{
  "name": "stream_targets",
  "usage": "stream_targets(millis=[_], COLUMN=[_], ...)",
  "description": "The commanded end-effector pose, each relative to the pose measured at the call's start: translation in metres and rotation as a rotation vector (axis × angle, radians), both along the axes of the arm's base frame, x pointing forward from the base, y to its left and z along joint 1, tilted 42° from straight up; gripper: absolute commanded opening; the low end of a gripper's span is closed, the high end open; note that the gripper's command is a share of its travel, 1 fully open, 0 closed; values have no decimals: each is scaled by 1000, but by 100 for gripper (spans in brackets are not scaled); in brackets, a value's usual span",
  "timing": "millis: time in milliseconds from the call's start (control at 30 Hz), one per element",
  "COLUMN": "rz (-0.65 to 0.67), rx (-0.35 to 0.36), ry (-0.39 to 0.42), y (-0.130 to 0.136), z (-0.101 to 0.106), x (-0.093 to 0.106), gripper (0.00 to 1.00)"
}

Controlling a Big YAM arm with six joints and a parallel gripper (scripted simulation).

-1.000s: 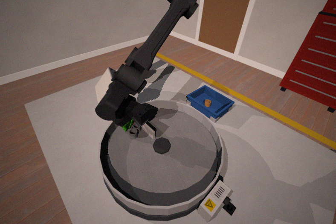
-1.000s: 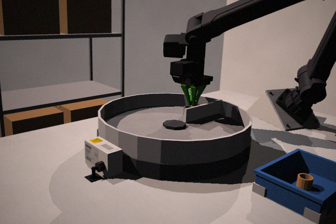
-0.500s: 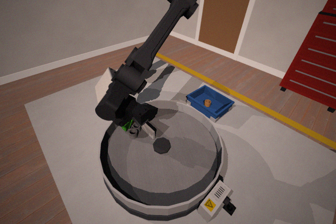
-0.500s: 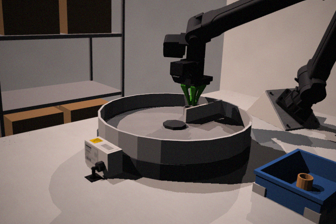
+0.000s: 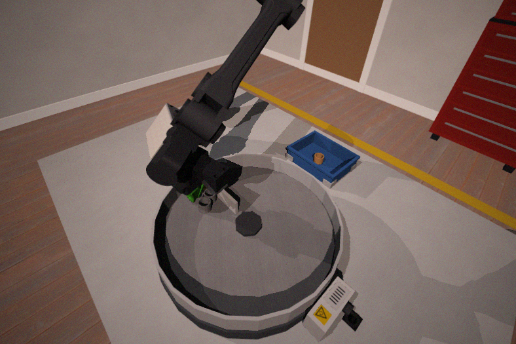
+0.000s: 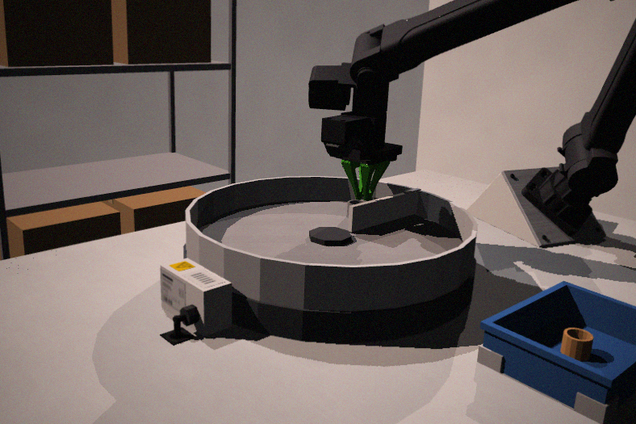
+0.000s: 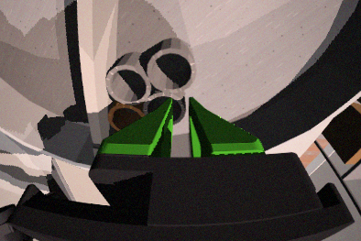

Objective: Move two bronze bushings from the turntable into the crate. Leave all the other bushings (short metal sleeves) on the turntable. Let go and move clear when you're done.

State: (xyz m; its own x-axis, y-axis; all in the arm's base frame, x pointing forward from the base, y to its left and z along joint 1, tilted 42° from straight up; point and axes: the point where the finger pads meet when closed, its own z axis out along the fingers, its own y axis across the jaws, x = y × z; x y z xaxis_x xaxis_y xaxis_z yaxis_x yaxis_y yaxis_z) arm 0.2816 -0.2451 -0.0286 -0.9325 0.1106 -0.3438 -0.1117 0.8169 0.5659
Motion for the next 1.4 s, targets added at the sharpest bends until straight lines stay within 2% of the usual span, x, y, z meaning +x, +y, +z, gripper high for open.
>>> stream_targets(millis=[0, 800, 833, 1367], rz=[-9, -9, -9, -8], rx=[11, 11, 11, 20], ry=[9, 9, 9, 15], y=[4, 4, 4, 6], z=[-5, -5, -5, -3], x=[-2, -2, -2, -3], gripper=[13, 13, 0, 0])
